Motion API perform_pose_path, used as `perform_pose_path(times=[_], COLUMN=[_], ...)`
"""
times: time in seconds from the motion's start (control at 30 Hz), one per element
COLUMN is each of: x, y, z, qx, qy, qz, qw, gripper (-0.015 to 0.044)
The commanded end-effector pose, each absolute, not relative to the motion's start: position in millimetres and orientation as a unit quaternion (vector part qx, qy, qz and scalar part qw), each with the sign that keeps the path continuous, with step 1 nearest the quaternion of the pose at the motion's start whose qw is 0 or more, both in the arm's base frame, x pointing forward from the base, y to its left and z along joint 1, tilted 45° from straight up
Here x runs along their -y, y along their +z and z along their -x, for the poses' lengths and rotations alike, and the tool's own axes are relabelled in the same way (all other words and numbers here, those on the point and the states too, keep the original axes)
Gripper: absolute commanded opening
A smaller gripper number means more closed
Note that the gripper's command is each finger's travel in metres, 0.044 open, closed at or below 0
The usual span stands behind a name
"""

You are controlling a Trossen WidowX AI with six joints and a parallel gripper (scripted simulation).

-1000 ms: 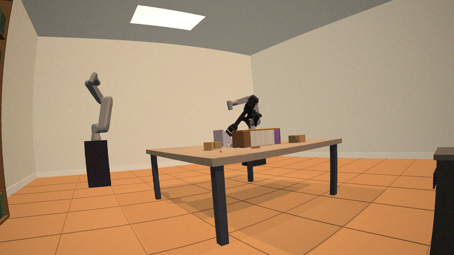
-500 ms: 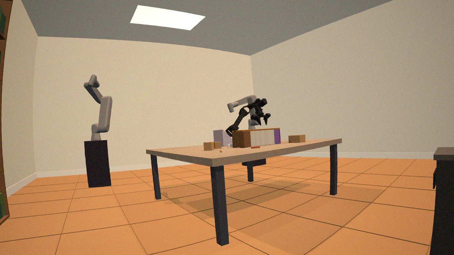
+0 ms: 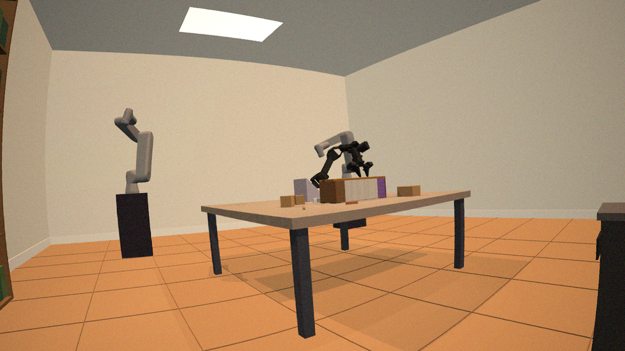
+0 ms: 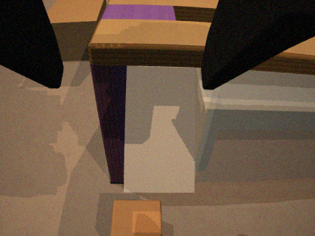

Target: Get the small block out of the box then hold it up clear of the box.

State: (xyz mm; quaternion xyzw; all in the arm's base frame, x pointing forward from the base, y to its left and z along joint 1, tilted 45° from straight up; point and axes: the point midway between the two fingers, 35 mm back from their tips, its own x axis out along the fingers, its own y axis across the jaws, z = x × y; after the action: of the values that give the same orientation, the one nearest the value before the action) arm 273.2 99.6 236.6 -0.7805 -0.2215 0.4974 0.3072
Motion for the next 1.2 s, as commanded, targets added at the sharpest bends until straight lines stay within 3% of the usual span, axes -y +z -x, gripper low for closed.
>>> perform_pose_path(times=[0.0,1.17], x=[-135.8,-173.4], y=[199.7,162.1], z=[-269.6,-270.3], qx=[0.221,0.222], qy=[0.497,0.496], qz=[0.779,0.779], qw=[0.310,0.312], gripper=[0.0285,0.0285])
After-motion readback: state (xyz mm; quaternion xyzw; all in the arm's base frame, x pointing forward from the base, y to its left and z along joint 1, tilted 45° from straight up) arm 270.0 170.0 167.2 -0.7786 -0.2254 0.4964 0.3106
